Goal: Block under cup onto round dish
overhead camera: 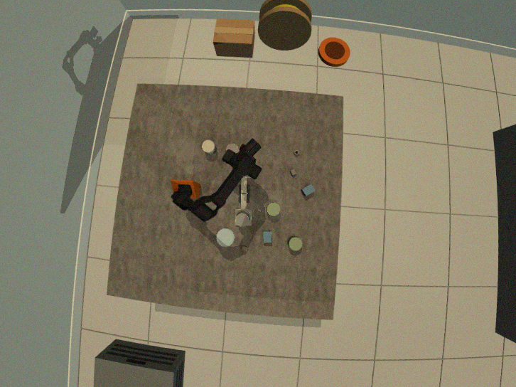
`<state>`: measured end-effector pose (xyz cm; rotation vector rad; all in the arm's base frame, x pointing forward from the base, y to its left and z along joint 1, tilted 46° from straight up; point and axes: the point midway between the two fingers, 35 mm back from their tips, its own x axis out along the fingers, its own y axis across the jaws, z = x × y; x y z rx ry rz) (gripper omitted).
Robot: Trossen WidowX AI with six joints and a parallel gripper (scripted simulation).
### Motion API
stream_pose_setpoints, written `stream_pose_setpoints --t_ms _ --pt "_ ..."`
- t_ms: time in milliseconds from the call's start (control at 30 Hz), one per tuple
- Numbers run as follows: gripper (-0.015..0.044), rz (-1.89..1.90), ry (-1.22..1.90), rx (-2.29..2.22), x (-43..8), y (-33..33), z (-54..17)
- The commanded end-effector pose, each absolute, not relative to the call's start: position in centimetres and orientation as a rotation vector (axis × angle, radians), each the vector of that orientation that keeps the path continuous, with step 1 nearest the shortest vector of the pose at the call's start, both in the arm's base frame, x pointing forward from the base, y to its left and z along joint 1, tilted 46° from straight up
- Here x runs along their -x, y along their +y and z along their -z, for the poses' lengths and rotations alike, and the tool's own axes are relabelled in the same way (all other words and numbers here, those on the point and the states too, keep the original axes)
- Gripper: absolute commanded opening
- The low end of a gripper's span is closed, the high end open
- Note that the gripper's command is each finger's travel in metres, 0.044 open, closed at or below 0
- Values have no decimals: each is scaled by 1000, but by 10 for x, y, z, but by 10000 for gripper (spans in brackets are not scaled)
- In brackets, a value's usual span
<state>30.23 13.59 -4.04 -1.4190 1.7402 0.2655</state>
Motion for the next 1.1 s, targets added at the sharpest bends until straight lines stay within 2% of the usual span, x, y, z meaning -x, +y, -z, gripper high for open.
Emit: stream_pose_setpoints --t_ms 0,1000,1067 --pt "260 -278 1738 1436 -303 135 39" --pt "260 -276 1738 1437 -304 98 75" --pt "208 -276 1738 1437 -304 98 75"
